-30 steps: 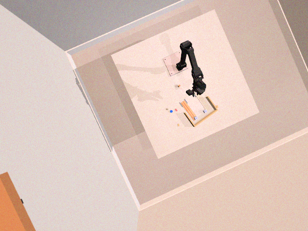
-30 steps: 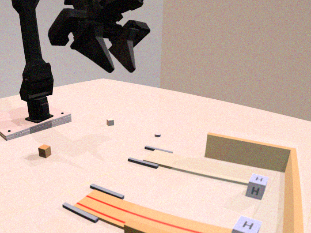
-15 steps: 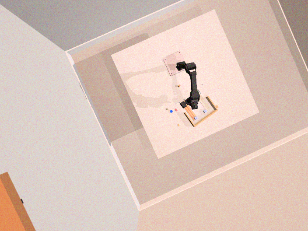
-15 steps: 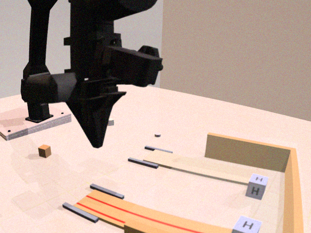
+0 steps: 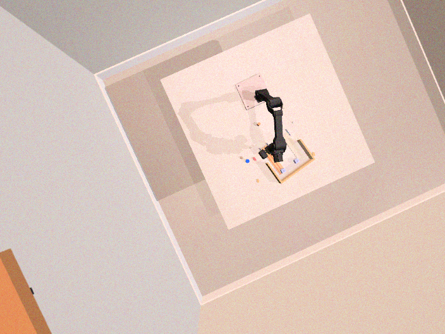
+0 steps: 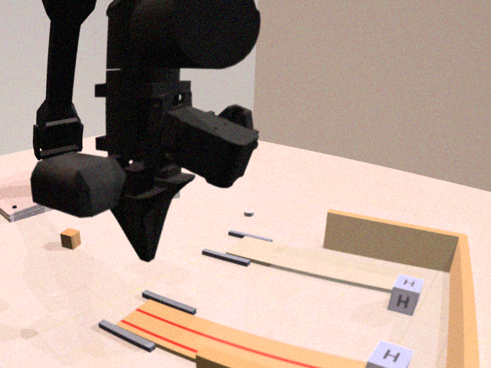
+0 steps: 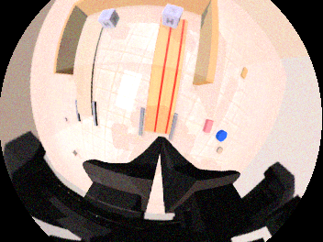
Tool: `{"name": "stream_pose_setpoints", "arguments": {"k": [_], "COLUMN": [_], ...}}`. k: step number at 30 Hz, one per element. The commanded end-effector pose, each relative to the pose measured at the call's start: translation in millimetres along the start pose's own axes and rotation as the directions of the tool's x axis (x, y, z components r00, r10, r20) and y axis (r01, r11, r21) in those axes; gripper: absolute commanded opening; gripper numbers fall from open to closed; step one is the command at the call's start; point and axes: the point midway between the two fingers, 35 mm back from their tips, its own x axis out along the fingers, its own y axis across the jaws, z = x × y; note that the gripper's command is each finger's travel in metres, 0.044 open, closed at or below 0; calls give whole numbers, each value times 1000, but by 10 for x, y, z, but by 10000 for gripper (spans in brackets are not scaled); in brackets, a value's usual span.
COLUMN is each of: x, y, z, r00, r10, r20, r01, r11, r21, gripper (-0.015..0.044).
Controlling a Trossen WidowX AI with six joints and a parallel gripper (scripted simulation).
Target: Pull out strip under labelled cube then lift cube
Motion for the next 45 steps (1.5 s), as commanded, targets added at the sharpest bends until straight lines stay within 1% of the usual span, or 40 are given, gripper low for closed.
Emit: {"name": "stream_pose_setpoints", "arguments": {"k": [1,35,45], "x": [95,652,676], "y": [9,38,41], "z": [1,3,2], "r00": [1000,1000,1000], "r10": [8,8,8], "r20": [-8,-8,-8], "r01": [-8,-8,-8], "r11": [1000,1000,1000], "r21": [-5,-5,-5], "gripper": [0,0,0]}}
